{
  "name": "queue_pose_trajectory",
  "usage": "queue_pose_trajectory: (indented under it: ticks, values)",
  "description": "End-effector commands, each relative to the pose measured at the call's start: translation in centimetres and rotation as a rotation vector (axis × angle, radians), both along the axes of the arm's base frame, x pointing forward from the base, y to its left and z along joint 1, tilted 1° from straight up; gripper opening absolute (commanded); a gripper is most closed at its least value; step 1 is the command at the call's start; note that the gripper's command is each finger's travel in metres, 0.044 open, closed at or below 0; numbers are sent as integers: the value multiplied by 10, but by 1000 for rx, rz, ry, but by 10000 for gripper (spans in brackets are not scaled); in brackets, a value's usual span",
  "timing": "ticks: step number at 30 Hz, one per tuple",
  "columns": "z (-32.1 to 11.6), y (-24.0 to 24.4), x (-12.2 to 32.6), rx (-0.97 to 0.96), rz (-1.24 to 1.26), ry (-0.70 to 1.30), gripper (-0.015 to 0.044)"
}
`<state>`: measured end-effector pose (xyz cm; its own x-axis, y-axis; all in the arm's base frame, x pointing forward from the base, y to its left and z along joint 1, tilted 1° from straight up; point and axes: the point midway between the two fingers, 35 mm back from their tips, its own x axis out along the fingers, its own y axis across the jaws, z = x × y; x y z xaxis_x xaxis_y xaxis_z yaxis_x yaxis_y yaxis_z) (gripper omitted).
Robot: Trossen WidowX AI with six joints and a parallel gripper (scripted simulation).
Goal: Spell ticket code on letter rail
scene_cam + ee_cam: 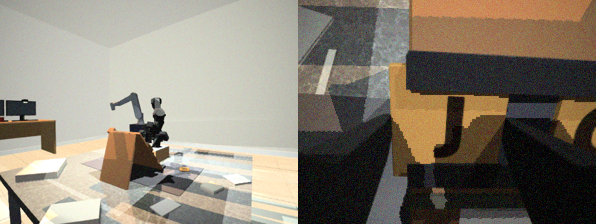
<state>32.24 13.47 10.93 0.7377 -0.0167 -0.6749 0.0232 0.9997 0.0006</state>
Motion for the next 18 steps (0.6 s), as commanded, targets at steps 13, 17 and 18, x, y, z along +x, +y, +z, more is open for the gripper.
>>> queue_pose_trajectory:
  ticks: [13, 17, 18]
  values:
    - [0, -10, 0, 2, 3, -1, 0]
    - [0, -13, 0, 1, 3, -1, 0]
    - [0, -14, 0, 1, 3, -1, 0]
